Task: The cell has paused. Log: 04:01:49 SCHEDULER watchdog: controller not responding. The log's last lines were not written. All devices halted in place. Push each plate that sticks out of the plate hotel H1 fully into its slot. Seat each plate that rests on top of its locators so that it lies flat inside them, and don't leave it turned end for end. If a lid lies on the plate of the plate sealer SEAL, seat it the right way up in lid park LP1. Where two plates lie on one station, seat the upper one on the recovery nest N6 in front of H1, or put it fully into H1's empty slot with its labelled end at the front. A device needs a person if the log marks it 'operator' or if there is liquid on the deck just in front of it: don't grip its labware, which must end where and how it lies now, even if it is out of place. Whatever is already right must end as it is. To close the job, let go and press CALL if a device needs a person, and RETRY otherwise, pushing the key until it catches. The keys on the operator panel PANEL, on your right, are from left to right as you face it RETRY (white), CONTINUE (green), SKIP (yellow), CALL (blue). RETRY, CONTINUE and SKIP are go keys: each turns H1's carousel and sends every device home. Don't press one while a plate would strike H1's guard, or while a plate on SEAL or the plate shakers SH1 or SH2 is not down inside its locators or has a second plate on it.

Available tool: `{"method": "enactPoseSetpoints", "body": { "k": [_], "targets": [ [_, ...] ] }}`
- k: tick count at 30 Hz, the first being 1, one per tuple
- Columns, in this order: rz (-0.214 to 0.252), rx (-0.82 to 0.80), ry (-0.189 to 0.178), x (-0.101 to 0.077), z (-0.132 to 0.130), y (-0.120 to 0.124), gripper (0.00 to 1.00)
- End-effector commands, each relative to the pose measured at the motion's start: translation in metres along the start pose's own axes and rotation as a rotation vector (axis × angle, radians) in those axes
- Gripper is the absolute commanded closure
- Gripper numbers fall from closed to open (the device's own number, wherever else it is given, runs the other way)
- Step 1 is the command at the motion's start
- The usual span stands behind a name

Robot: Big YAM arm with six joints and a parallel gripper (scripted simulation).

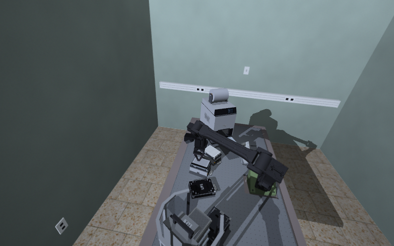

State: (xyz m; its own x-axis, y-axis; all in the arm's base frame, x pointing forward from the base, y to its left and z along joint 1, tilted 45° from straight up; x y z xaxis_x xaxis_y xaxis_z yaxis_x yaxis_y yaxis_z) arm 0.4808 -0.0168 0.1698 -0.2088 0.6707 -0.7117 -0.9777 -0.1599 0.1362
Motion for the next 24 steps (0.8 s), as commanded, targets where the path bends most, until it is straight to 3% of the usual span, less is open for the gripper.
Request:
{"method": "enactPoseSetpoints", "body": {
  "k": [1,24],
  "targets": [
    [-0.051,0.105,0.016,-0.020,-0.020,-0.016,0.00],
    [-0.047,0.087,0.018,-0.020,-0.085,-0.019,0.00]
  ]
}}
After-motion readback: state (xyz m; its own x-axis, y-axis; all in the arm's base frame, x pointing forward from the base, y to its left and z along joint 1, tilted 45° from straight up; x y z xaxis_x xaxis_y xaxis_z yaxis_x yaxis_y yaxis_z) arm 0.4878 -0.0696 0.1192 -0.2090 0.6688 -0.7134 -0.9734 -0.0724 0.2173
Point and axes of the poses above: the point where the finger pads meet when closed, its own x axis out along the fingers, its own z axis across the jaws, y = z × x, the point moved 4 cm from there along -x, back along the fingers, and after that the axes turned 2 degrees about x, right-handed, at the moved point
